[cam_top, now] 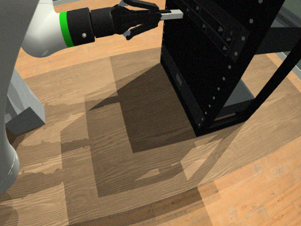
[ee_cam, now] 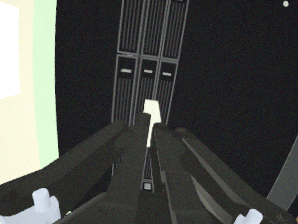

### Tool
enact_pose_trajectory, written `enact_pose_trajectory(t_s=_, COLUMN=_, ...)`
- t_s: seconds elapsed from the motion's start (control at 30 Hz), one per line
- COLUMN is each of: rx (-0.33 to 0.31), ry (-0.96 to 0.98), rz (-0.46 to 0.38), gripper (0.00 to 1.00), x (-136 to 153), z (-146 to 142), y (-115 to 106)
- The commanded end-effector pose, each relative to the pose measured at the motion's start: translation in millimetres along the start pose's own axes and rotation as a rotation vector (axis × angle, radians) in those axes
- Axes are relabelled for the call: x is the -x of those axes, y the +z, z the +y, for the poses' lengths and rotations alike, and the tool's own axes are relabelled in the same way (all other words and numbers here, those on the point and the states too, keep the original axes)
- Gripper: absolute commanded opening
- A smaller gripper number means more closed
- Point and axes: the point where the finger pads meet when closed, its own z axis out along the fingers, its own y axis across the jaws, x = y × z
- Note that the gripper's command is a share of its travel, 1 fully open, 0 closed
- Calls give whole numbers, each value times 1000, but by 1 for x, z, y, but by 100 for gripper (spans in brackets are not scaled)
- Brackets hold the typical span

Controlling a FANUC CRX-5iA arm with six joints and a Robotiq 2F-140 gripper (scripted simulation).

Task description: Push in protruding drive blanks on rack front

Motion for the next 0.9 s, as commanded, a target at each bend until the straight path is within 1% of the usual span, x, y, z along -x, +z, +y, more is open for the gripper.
enact_pose_trajectory(t_s=0.0, rx=-1, ry=1, rz=0, gripper=10, x=0, z=-1, y=0)
enact_pose_trajectory(t_s=0.5, rx=-1, ry=1, rz=0, gripper=10, x=0, z=0, y=-1)
enact_pose_trajectory(t_s=0.73, rx=-1, ry=1, rz=0, gripper=10, x=-8, z=17, y=-26)
enact_pose_trajectory(t_s=0.87, rx=-1, ry=1, rz=0, gripper=10, x=-8, z=18, y=-28)
